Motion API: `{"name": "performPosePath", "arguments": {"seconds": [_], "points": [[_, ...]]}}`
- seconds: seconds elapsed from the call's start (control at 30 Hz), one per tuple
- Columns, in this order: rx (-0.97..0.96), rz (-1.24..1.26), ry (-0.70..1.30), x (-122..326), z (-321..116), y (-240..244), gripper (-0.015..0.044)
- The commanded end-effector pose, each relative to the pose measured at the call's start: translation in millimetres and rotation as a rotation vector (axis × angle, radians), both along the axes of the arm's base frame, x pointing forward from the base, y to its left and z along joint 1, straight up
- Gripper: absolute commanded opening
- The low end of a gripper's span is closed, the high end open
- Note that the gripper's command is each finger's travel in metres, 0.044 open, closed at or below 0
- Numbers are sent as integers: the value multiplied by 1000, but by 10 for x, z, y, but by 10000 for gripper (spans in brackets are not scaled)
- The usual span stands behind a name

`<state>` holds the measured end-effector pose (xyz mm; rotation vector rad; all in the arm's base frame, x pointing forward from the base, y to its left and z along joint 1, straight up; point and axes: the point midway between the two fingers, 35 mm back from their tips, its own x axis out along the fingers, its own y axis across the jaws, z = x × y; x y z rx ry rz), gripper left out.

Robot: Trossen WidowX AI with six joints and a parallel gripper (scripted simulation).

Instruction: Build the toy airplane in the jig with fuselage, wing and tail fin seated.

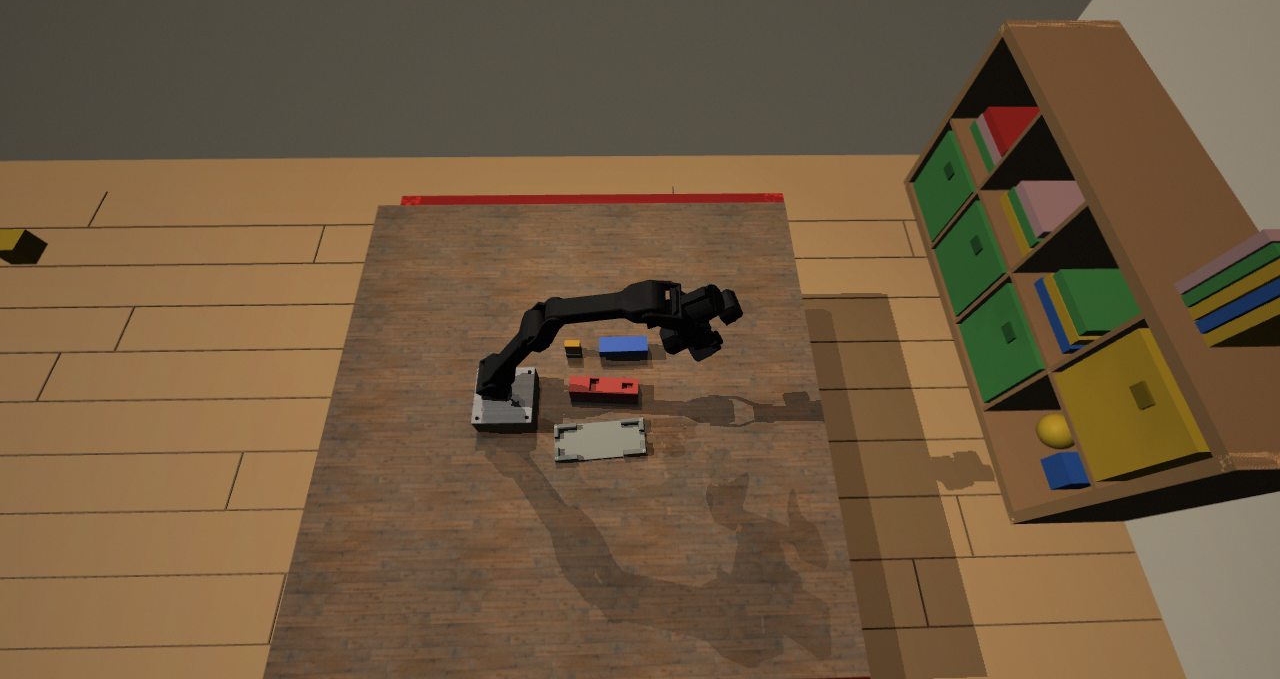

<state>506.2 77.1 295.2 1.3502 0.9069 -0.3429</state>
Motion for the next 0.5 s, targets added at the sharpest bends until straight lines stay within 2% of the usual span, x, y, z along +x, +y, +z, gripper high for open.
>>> {"name": "performPosePath", "arguments": {"seconds": [0.0,0.17,0.47], "points": [[0,0,0,0,0,0,426],[-139,124,47,-213,-277,-21,440],[-448,512,187,-951,-1013,-114,440]]}}
